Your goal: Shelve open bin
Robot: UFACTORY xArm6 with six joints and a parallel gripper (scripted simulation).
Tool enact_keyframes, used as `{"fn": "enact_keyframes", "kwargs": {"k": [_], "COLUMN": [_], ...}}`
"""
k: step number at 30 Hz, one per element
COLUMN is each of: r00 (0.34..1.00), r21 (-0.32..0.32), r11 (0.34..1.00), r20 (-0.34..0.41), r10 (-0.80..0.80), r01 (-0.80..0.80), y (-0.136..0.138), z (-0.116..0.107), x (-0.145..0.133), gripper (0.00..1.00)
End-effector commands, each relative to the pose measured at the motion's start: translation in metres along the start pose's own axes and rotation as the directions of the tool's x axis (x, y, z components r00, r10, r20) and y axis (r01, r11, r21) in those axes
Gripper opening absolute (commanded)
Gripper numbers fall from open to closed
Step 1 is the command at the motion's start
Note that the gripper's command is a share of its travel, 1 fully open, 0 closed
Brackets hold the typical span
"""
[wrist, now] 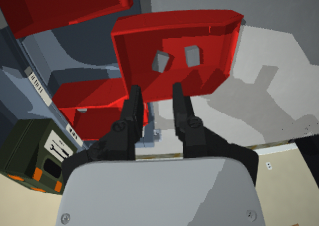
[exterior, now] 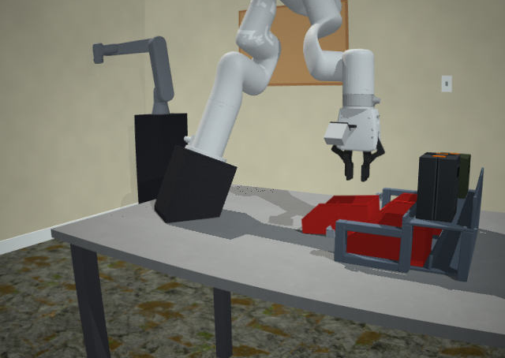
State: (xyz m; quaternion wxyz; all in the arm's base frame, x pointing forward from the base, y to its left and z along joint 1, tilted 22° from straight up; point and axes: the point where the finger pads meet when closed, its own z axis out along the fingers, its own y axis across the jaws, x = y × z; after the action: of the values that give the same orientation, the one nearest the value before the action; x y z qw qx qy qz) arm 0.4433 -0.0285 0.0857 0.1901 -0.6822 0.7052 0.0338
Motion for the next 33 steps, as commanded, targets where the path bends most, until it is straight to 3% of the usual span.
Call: {"fn": "enact_keyframes", "kwargs": {"k": [1, 7, 19, 24, 33], "r00": [1.000, 1.000, 1.000, 1.000, 1.000], "r21": [0.004, 0.003, 0.003, 0.003, 0.003], "r11": [1.000, 1.000, 1.000, 1.000, 1.000], "r20": [0.000, 0.000, 0.000, 0.000, 0.000], "r10": [-0.001, -0.001, -0.001, 0.000, 0.000], "r01": [0.001, 0.001, 0.001, 0.000, 0.000], "y": [0.000, 0.048, 0.048, 0.101, 0.101], "z": [-0.001, 0.009, 0.009, 0.021, 0.021], "x": [0.000, 0.000, 0.000, 0.000, 0.000], "gripper": [0.33, 0.33, 0.33, 0.33, 0.33]}}
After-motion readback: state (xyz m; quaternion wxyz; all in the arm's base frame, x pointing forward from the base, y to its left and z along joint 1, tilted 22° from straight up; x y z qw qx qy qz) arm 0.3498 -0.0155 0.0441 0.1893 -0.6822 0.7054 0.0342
